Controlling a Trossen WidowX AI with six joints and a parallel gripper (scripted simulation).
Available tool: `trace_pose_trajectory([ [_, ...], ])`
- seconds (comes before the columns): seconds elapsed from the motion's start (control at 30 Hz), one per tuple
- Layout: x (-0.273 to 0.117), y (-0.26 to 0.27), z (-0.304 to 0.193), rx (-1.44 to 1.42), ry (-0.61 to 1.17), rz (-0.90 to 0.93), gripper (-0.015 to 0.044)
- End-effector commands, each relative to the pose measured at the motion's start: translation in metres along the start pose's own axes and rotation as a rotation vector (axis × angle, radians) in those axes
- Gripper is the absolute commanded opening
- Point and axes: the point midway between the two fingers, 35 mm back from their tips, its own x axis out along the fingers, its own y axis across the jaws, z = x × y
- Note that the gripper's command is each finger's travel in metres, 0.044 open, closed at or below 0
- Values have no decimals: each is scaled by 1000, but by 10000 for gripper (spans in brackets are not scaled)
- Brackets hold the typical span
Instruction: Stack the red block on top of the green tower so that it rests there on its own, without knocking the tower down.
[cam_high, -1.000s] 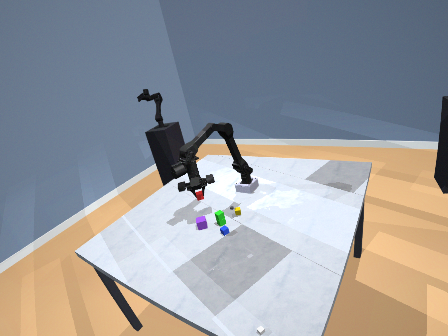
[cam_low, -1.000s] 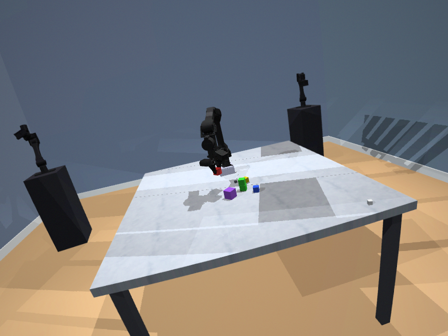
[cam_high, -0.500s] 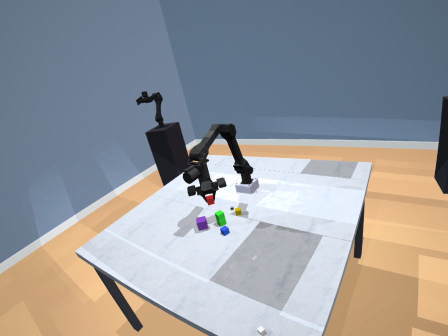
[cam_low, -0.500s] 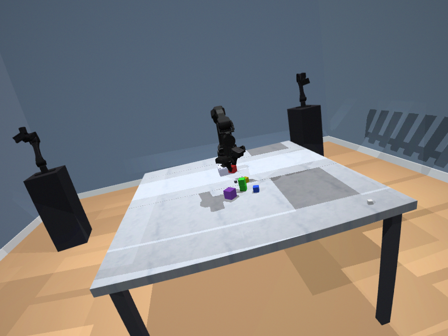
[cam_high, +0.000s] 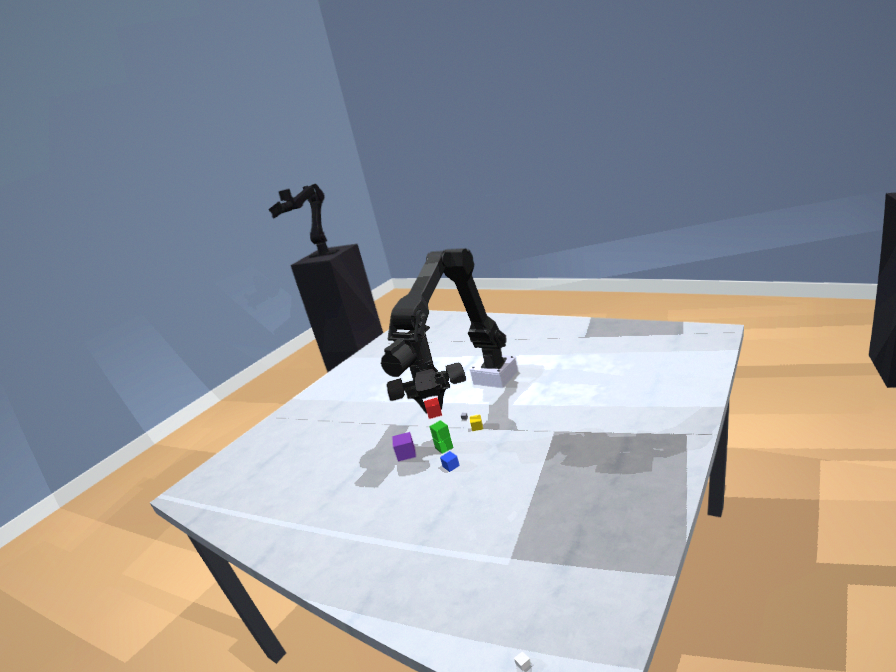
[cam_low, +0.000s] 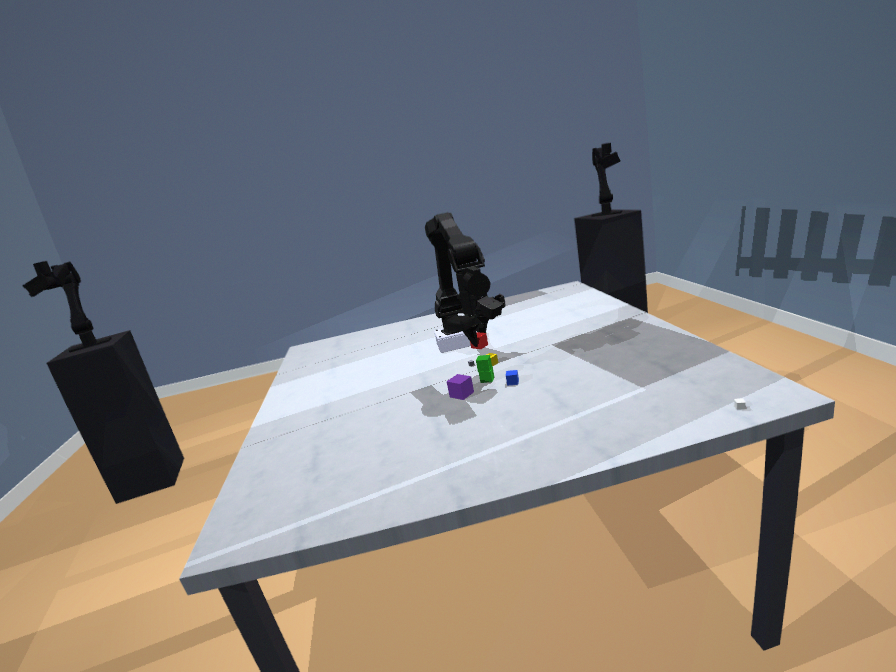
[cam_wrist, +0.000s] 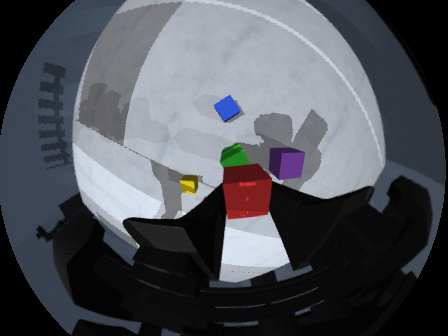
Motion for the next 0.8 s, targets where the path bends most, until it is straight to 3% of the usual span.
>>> trace_pose_trajectory([
  [0.0,6,1,1,3,-2,3,0],
  [0.27,34,1,1,3,-2,3,0],
  [0.77,34,1,1,3,-2,3,0],
])
